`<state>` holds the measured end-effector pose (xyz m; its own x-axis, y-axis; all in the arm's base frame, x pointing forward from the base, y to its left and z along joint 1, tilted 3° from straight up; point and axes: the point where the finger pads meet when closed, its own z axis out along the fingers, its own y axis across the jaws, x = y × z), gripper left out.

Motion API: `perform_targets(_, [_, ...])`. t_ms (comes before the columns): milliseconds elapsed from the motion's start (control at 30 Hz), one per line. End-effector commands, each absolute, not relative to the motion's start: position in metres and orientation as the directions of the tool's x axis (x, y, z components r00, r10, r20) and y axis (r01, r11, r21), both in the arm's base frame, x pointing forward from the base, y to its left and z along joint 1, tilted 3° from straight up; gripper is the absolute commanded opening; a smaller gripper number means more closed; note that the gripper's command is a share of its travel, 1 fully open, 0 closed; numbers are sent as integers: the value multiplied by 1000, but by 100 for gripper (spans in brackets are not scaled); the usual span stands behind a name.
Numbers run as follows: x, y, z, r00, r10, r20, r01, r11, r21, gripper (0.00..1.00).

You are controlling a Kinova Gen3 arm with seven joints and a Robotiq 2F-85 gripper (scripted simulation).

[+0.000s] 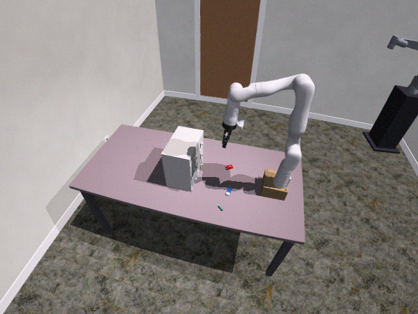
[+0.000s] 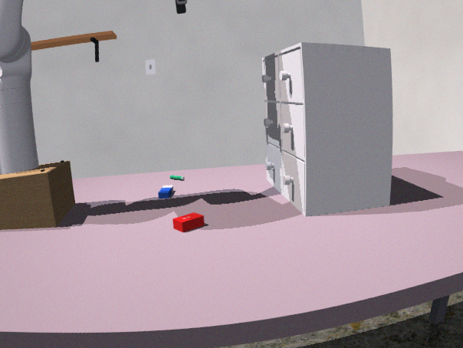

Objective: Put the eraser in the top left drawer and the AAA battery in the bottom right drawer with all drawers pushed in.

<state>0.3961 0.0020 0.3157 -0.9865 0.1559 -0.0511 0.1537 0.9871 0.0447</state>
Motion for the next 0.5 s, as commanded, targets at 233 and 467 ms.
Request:
perform_targets(233, [398, 2, 313, -984, 157, -86, 153, 987, 45, 100])
perform_targets(467, [401, 2, 308, -980, 158, -123, 153, 987, 45, 100])
